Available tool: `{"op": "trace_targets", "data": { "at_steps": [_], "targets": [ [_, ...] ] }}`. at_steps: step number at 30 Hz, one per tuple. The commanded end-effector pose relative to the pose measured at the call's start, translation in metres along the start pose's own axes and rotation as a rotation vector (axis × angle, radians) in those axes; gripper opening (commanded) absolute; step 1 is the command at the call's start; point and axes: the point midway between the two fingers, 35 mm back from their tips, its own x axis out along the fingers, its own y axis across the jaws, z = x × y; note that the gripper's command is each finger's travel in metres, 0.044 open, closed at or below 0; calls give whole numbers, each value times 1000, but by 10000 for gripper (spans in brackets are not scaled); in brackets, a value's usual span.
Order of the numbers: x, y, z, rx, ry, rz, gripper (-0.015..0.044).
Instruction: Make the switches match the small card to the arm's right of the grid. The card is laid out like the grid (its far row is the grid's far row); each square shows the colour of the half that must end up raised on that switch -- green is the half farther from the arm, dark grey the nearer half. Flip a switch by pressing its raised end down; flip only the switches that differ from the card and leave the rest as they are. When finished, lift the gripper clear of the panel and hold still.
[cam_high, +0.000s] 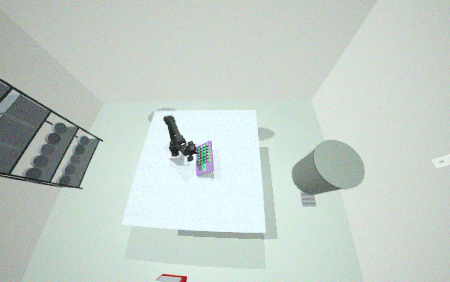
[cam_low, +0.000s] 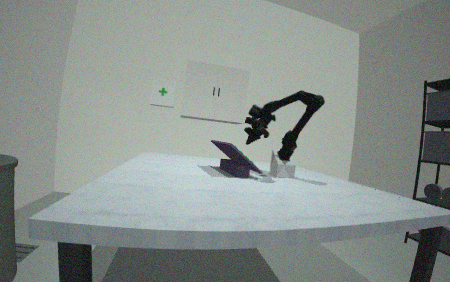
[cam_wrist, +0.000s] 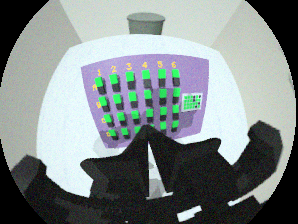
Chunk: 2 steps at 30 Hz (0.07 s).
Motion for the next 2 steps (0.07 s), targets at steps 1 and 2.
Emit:
{"op": "trace_targets", "data": {
  "at_steps": [1,2],
  "targets": [
    [-1,1,3,2,-4,1,0],
    [-1,1,3,2,-4,1,0]
  ]
}}
